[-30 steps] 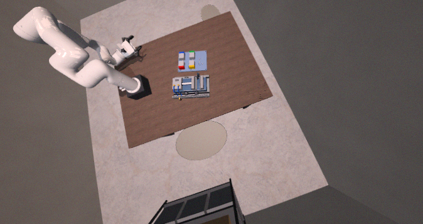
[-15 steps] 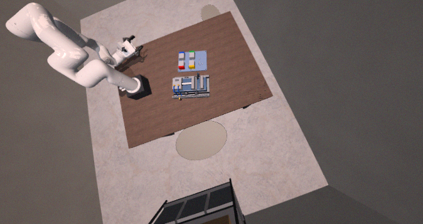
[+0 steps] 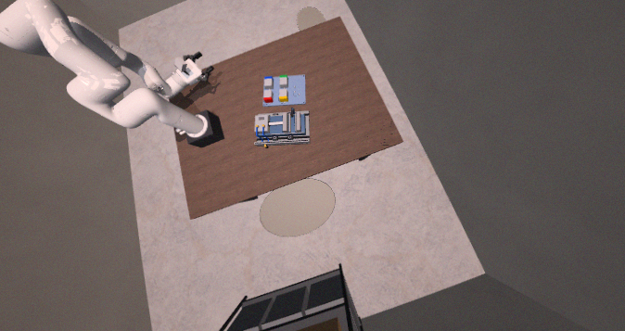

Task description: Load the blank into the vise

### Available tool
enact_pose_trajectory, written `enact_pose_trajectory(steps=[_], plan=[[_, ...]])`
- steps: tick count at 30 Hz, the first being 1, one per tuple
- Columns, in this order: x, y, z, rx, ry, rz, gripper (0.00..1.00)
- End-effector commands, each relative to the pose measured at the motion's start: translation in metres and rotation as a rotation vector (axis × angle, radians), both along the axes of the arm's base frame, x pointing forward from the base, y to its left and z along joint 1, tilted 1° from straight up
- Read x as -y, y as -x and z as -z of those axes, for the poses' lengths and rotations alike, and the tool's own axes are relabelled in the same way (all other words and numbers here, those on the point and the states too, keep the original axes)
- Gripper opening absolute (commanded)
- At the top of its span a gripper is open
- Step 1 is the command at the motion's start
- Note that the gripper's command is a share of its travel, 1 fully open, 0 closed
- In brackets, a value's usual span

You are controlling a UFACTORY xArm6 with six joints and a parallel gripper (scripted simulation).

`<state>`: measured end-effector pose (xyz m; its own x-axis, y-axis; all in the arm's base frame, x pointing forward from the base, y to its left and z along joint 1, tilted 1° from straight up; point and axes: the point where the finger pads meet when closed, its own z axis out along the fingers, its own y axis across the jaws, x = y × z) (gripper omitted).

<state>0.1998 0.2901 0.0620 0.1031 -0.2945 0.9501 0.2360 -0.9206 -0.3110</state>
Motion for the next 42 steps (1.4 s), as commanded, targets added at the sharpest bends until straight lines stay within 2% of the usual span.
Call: enact_pose_trajectory(steps=[1, 3, 11, 20, 27, 28, 37, 42], plan=[[0.01, -0.013, -0.008, -0.07, 0.074, -0.058, 1.0], [0.015, -0.018, -0.011, -0.097, 0.104, -0.08, 1.0], [0.017, -0.019, -0.012, -0.091, 0.108, -0.083, 1.0], [0.038, -0.042, -0.025, -0.209, 0.243, -0.185, 1.0], [0.038, -0.042, -0.025, -0.209, 0.243, -0.185, 1.0], [0.04, -0.043, -0.026, -0.183, 0.243, -0.177, 1.0], [0.061, -0.066, -0.039, -0.303, 0.377, -0.278, 1.0], [0.061, -0.066, -0.039, -0.303, 0.377, -0.278, 1.0]])
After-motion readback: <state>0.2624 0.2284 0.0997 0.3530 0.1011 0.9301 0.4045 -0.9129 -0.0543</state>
